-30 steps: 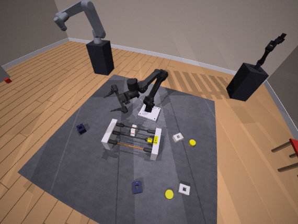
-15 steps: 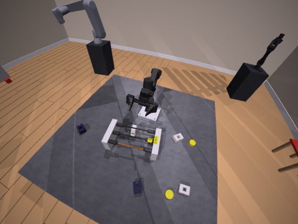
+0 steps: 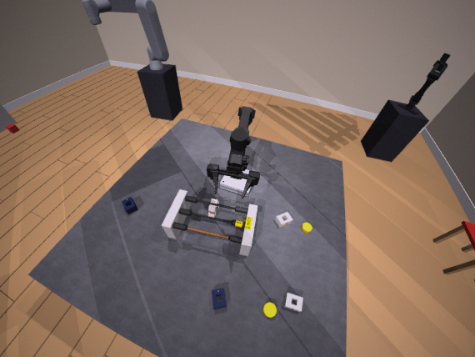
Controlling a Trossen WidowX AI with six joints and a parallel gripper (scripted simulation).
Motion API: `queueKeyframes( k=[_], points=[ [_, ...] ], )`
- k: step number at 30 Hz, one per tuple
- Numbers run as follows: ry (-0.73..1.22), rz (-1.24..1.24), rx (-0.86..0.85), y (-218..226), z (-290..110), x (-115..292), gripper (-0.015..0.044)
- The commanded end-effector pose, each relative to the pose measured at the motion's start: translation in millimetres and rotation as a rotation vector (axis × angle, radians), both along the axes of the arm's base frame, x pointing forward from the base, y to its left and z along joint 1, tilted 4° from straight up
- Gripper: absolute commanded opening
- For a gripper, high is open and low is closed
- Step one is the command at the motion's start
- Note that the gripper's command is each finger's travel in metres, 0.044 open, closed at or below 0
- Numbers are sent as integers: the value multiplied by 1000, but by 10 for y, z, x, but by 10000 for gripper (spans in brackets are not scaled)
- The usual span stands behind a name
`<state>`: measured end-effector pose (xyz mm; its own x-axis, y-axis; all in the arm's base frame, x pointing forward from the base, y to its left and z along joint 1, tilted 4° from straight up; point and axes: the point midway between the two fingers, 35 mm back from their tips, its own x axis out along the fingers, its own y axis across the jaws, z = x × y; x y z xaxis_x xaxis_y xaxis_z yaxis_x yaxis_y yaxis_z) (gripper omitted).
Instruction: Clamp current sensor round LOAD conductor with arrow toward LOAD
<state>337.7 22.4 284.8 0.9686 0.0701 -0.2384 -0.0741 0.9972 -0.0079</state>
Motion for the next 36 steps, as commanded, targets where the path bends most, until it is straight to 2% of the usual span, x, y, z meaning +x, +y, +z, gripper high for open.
queueKeyframes(
  k=[1, 5, 8, 36],
  points=[
    [465, 141, -52, 427, -557, 24, 440],
    [805, 232, -115, 677, -873, -192, 440],
    [941, 265, -146, 760, -961, -319, 440],
    [948, 267, -147, 764, -965, -326, 440]
  ],
)
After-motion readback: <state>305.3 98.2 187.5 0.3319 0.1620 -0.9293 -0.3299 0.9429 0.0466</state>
